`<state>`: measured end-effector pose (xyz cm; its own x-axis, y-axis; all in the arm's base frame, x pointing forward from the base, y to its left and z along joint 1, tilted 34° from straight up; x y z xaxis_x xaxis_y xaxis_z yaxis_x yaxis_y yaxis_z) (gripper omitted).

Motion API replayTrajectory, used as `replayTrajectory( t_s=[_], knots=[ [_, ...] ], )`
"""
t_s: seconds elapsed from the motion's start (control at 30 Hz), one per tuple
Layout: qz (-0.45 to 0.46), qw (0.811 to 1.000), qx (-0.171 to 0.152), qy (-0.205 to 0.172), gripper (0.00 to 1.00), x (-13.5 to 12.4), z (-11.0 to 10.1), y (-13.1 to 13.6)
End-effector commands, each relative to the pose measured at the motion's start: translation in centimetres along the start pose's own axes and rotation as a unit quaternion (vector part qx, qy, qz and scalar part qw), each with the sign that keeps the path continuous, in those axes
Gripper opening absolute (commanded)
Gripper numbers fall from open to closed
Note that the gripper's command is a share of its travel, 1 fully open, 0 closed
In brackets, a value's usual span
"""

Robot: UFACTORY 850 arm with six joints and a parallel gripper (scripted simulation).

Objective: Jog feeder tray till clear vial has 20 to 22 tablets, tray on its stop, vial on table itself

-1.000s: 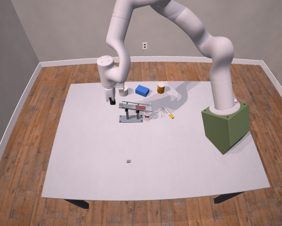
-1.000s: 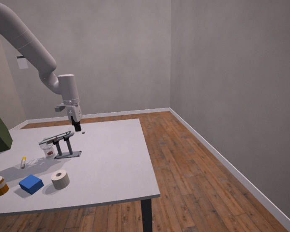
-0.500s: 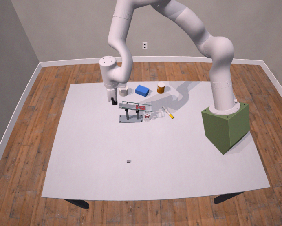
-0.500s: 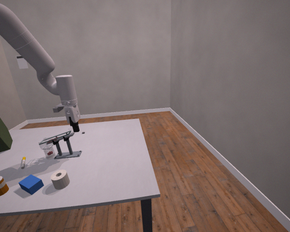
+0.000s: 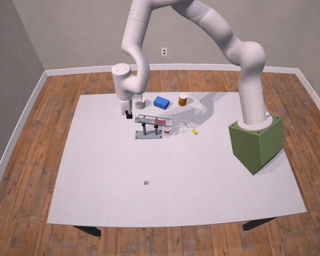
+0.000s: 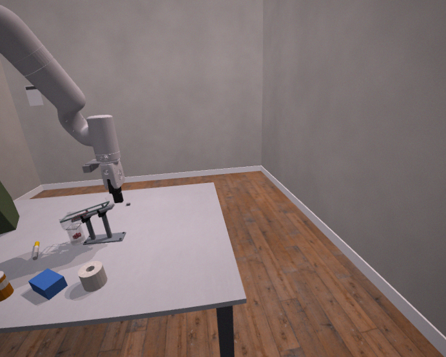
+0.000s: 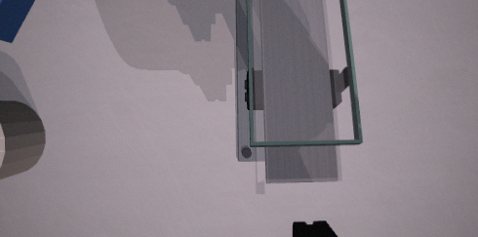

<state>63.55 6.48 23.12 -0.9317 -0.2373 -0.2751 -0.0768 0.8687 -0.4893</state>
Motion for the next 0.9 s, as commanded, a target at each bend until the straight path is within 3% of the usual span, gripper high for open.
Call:
replayTrajectory(
  t_s=[0.0,0.67,0.87],
  knots=[
    [0.0,1.0,-0.001,-0.001,0.0,-0.8,-0.2,0.0],
    [0.0,1.0,-0.001,-0.001,0.0,2.0,0.5,0.1],
    [0.0,1.0,-0.001,-0.001,0.0,-0.8,-0.2,0.0]
  ],
)
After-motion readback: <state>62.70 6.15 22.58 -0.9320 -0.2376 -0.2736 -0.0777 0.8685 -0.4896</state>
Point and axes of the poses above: the point where the finger pads meet when closed, its own z axis out along the fingers, its own y axis across the jaws, x = y × z, the point moved 2 cm from there along -z, back along the fingers, and after that the axes turned 2 degrees about -z, right-handed, at the moved point
